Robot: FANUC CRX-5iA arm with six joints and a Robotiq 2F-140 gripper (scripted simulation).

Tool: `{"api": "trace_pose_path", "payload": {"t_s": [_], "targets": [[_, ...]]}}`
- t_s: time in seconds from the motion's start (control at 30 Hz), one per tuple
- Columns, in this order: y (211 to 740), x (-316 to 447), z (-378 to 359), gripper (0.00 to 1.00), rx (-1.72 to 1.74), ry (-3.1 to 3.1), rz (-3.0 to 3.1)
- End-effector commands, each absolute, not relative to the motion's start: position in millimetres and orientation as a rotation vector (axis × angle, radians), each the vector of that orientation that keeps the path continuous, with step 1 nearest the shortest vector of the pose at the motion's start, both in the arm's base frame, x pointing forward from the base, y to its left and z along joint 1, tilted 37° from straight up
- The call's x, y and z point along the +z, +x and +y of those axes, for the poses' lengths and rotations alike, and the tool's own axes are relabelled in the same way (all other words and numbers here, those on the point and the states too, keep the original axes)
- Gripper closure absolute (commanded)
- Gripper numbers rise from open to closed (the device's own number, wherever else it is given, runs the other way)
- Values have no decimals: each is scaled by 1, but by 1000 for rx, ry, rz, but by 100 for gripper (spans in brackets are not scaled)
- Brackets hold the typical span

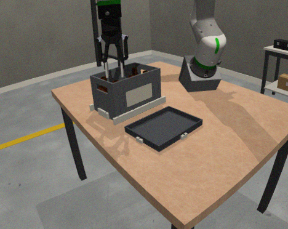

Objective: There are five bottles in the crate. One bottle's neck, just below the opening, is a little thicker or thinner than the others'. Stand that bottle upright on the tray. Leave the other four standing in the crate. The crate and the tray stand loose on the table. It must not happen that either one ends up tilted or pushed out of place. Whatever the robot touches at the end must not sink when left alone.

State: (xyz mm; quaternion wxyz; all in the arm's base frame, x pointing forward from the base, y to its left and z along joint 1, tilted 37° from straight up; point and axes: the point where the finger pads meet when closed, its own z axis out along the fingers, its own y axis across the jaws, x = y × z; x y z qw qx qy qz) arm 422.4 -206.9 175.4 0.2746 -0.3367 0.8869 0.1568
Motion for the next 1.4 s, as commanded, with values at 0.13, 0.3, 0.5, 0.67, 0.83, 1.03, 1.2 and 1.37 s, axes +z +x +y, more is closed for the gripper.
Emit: {"api": "trace_pose_path", "payload": {"t_s": [0.13, 0.3, 0.5, 0.67, 0.83, 1.03, 1.2, 1.37], "targets": [[422, 176, -208, 56, 420, -905, 2385], [422, 176, -208, 56, 420, -905, 2385], [422, 176, -208, 56, 420, -905, 2385], [422, 176, -208, 56, 420, -905, 2385], [422, 176, -207, 56, 420, -905, 2385], [423, 175, -207, 56, 420, -905, 2385], [423, 174, -206, 56, 420, -905, 2385], [425, 171, -204, 56, 420, -905, 2385]]}}
